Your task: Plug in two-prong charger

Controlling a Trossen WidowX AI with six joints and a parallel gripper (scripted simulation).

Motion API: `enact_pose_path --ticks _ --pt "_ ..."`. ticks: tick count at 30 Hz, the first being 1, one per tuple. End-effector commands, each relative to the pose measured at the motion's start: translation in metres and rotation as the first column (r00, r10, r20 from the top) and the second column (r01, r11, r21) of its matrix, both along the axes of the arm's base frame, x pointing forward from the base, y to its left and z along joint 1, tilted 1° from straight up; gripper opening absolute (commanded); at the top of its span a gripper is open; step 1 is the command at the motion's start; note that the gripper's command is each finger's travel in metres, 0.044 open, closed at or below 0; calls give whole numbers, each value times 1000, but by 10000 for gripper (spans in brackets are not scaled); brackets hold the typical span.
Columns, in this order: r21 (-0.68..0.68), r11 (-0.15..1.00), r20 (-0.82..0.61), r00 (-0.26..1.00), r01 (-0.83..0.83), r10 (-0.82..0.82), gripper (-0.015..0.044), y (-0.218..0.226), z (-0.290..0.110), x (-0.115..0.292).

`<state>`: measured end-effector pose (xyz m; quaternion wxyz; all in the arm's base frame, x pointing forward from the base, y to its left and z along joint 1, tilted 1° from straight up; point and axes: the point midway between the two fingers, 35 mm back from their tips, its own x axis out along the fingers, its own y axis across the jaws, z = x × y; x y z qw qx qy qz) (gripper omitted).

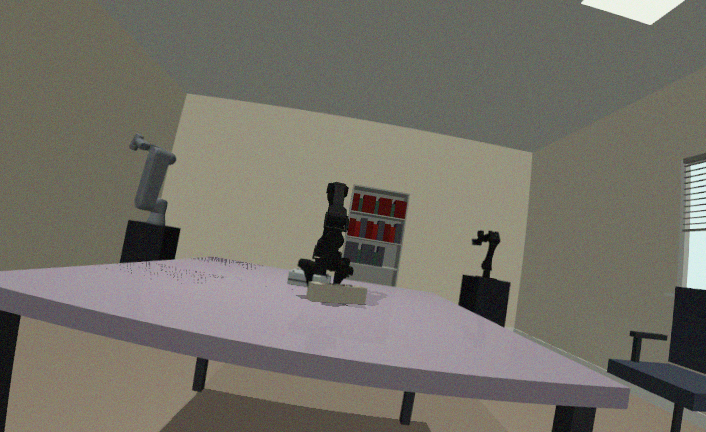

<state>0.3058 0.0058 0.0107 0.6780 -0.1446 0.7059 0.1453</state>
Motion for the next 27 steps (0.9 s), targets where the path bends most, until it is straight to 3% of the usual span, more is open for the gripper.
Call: enact_pose_path --ticks 1,27 --pt "6 1000 -5 1000 -3 3 440 0 -2 -4" --pt "7 1000 -1 1000 -4 4 440 -8 -1 -18"
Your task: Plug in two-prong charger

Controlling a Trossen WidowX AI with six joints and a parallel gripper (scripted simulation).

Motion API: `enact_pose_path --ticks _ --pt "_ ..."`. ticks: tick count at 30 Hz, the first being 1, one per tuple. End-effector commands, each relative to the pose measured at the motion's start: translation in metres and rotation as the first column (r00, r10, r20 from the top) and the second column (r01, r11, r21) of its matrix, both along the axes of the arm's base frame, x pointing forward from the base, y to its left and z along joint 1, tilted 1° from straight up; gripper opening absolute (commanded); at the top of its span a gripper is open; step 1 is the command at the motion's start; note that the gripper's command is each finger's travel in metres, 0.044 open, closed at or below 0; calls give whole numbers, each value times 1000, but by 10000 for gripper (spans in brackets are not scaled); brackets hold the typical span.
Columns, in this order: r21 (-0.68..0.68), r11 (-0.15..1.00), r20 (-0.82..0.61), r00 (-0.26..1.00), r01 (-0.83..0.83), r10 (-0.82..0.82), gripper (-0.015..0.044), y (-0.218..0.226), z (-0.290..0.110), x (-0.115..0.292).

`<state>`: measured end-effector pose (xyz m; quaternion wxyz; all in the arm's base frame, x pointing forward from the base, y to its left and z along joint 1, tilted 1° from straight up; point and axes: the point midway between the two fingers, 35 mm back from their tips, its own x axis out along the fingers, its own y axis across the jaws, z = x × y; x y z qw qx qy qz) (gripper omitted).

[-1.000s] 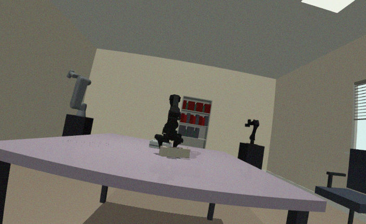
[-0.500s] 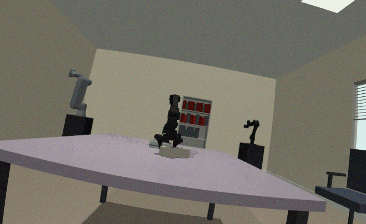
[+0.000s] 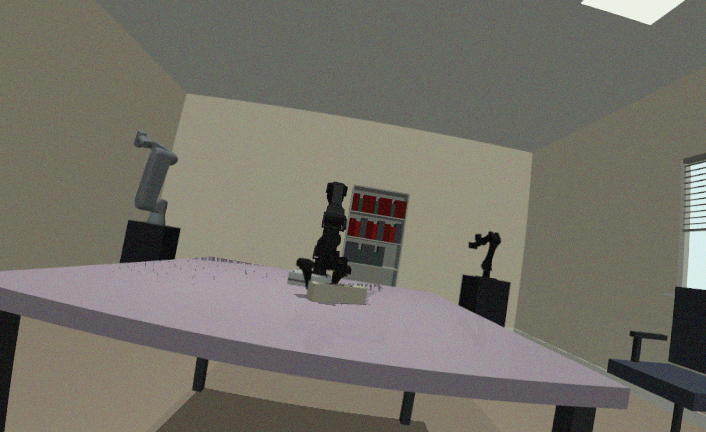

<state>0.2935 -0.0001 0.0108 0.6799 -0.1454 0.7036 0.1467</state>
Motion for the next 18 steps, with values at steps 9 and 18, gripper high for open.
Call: enact_pose_path --ticks 9,18 --pt "4 1000 -8 1000 -1 1 440 -7 -1 -16" --pt "4 1000 -8 1000 -1 1 440 -12 -2 -27"
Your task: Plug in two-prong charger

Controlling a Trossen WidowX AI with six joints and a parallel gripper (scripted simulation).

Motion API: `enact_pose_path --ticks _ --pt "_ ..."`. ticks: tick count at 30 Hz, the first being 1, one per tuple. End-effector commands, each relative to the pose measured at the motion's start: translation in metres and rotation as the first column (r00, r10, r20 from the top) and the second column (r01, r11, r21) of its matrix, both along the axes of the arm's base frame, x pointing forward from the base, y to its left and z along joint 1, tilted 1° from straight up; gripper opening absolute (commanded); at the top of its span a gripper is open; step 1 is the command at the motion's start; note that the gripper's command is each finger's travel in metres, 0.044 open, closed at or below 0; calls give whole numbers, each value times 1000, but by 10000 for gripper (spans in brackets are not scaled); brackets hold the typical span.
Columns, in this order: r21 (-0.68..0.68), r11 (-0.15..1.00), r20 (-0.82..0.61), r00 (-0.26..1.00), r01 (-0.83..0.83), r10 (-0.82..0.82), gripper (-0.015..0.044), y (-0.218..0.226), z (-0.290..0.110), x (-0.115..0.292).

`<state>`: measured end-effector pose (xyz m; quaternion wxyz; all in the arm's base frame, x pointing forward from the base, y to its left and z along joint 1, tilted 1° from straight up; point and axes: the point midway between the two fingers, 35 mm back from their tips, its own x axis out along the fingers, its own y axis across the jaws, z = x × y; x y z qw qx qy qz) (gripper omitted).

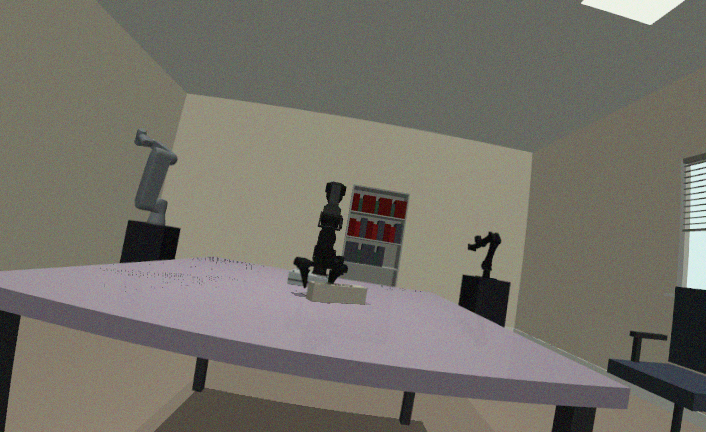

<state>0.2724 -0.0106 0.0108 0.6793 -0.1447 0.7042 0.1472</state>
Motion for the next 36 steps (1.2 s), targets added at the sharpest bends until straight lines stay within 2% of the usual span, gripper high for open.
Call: enact_pose_path --ticks 1,19,24,29,36 --pt "2 1000 -7 1000 -1 1 440 -2 -2 -7" --pt "6 1000 6 1000 2 -2 440 -9 0 -21" --pt "128 992 232 972 10 -39 440 -5 31 -12" --pt "221 974 478 876 -46 -67 440 -2 69 -8" --pt "228 972 509 858 -58 -69 440 -2 74 -8"
